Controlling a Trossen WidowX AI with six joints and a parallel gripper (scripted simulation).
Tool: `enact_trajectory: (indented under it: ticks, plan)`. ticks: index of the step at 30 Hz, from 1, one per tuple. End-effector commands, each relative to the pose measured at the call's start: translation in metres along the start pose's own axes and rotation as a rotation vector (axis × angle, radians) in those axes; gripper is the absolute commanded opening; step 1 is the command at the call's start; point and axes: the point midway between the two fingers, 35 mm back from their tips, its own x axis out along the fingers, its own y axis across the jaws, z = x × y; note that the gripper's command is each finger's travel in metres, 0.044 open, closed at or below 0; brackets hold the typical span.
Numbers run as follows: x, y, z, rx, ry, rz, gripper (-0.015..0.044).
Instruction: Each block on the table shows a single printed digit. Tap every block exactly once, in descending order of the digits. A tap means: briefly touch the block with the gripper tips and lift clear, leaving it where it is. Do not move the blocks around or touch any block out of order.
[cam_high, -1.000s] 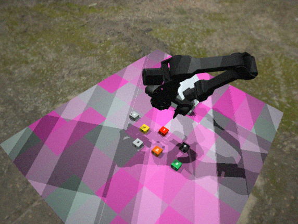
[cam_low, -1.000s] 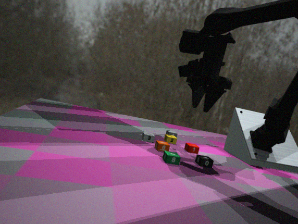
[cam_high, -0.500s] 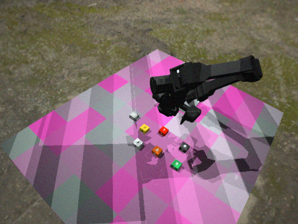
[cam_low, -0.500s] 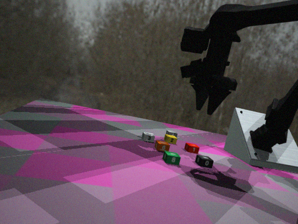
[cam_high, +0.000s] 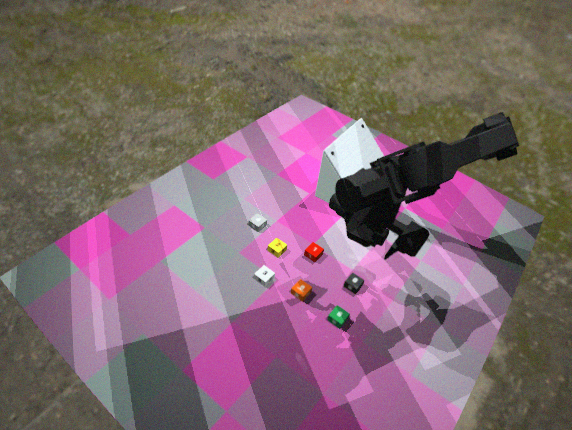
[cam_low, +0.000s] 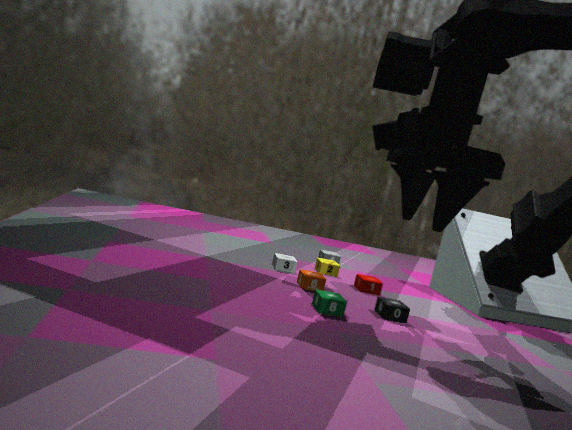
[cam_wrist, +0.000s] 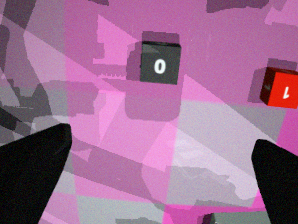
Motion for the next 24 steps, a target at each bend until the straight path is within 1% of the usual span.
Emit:
enact_trajectory:
  ticks: [1,9,11,18,24]
  plan:
    - [0.0,0.002,0.0,0.005,-0.002,0.005,0.04]
    - [-0.001,0.002,0.002,0.005,-0.002,0.005,0.04]
    - [-0.003,0.003,0.016,0.001,-0.004,0.003,0.04]
    - [-0.003,0.011,0.091,-0.002,-0.008,0.004,0.04]
    - [-0.002,0.012,0.098,0.0,-0.008,0.006,0.04]
